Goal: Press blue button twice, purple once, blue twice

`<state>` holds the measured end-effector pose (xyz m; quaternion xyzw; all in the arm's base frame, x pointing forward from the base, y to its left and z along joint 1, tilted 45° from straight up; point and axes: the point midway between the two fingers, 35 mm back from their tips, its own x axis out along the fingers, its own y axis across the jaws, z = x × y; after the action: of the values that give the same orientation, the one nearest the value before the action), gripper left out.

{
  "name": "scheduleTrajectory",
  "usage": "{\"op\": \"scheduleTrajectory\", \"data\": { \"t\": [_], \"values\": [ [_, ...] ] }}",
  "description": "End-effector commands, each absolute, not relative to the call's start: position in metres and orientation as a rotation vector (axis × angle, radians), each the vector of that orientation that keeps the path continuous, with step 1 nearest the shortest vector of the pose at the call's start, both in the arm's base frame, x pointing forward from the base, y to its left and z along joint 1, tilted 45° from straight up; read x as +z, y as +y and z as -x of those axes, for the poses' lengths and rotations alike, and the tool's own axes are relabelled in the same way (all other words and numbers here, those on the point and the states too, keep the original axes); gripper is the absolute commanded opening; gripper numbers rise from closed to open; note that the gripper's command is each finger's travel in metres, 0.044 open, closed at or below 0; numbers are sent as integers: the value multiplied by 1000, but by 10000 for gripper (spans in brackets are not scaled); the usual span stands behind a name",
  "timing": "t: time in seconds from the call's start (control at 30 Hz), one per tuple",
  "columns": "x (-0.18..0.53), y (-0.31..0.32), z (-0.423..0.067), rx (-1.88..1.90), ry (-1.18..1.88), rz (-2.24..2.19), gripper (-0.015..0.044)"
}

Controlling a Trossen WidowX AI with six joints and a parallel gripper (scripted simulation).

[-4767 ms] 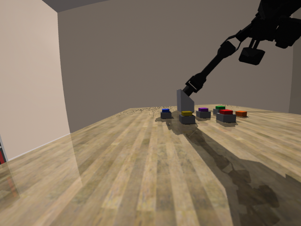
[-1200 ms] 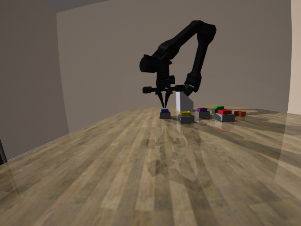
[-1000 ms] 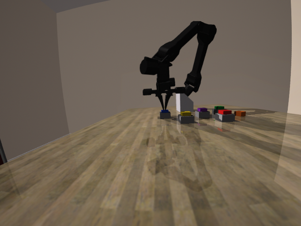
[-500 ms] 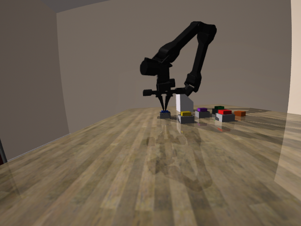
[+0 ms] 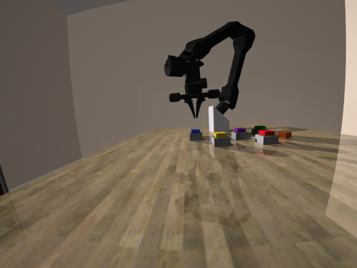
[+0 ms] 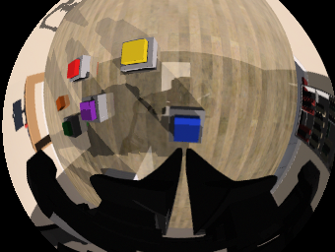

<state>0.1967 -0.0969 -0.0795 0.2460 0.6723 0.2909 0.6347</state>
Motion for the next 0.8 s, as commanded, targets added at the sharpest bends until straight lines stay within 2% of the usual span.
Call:
{"op": "scheduleTrajectory", "data": {
  "t": [0.0,0.17,0.33,0.53,0.67,0.77],
  "values": [
    [-53,-126,-201,646,1521,-542,20],
    [-44,-122,-205,644,1522,-541,20],
    [10,-70,-222,636,1522,-540,20],
    [62,-6,-218,655,1520,-552,20],
    [62,-3,-218,655,1520,-552,20],
    [35,23,-217,654,1519,-552,20]
  ]
}}
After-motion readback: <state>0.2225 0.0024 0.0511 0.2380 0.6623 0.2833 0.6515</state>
